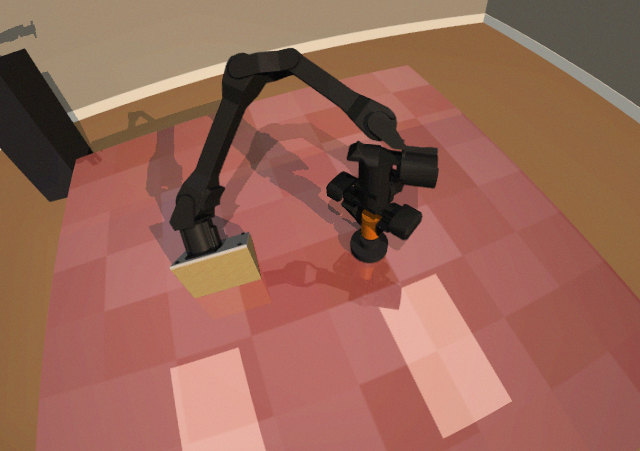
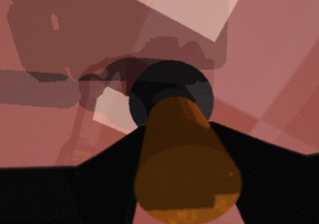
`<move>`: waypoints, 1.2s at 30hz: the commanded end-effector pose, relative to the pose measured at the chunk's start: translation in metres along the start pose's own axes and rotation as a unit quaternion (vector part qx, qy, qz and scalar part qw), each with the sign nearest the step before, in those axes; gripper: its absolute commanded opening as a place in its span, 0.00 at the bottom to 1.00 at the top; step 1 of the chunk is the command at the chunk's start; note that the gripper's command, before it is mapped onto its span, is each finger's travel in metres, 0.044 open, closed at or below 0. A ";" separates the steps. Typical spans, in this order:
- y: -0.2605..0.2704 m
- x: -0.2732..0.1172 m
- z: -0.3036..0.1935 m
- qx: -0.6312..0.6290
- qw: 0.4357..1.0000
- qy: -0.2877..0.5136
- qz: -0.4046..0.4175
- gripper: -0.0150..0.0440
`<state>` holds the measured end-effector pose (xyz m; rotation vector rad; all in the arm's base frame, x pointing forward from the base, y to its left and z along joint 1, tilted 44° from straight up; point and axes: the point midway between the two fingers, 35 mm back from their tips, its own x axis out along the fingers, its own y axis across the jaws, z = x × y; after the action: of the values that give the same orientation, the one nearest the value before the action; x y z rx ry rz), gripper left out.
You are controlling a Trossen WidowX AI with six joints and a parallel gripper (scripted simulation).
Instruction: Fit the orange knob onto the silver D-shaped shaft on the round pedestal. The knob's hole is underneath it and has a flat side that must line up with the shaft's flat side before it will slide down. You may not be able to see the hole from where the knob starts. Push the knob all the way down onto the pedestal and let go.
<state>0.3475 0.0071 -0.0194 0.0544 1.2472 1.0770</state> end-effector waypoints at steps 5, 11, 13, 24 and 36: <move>0.001 0.001 0.000 -0.001 1.000 -0.001 0.000 0.25; 0.001 0.000 0.000 -0.001 1.000 -0.001 0.000 0.25; 0.002 -0.003 0.000 -0.001 1.000 -0.001 0.000 0.25; 0.001 -0.003 0.001 -0.105 0.994 -0.001 0.000 0.25; -0.001 0.000 0.001 -0.105 0.994 -0.001 0.000 0.25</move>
<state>0.3478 0.0067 -0.0184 -0.0997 1.1324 1.2000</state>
